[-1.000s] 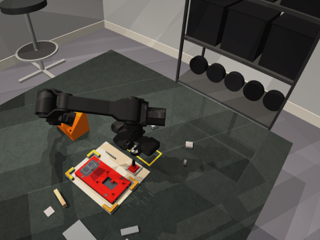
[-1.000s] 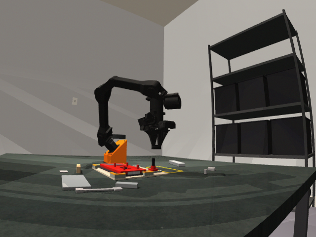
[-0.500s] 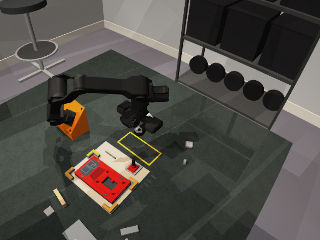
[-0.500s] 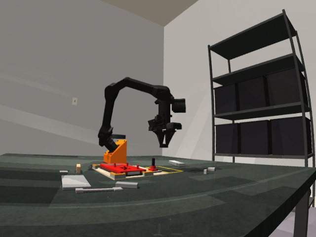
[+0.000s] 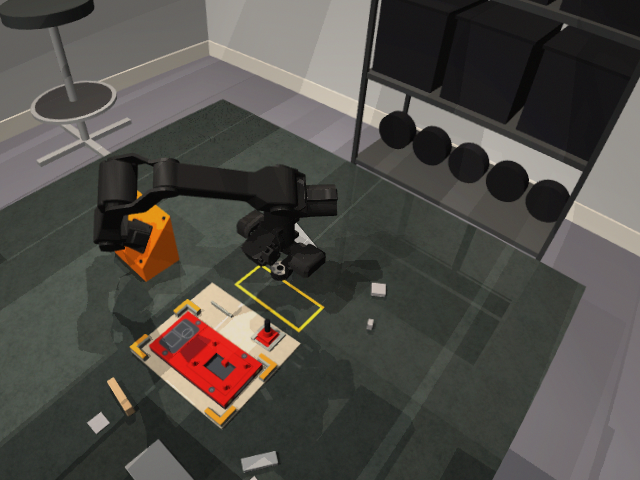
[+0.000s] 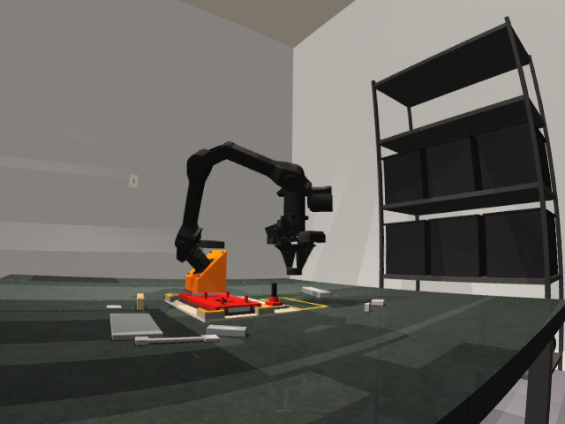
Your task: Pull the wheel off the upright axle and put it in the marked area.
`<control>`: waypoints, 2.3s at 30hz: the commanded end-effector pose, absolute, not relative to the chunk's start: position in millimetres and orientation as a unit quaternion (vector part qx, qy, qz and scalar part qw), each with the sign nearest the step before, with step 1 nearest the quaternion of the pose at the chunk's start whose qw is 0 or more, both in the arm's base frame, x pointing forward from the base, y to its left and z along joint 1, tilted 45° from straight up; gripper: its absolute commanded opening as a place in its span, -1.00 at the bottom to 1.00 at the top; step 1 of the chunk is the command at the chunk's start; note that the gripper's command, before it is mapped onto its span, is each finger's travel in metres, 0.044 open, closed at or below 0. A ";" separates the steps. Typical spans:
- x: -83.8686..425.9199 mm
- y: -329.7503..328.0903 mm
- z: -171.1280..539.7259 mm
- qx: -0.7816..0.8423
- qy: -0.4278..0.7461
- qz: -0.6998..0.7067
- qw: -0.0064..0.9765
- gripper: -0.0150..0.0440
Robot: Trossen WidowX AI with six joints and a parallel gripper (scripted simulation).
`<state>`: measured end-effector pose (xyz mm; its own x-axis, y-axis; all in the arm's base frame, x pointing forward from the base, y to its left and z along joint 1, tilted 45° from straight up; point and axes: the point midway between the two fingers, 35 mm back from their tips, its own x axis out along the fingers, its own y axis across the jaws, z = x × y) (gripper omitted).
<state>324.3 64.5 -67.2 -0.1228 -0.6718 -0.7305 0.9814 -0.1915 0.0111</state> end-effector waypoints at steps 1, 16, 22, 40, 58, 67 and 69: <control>321.2 48.5 -83.2 0.305 0.250 -0.709 0.585 -0.49; 311.5 12.1 -119.7 0.305 0.249 -0.712 0.582 -0.31; 311.5 12.1 -119.7 0.305 0.249 -0.712 0.582 0.22; 287.8 65.6 -54.0 0.306 0.252 -0.706 0.587 0.97; 241.1 76.0 -20.7 0.303 0.252 -0.710 0.584 1.00; 241.1 76.0 -20.7 0.303 0.252 -0.710 0.584 1.00; 241.1 76.0 -20.7 0.303 0.252 -0.710 0.584 1.00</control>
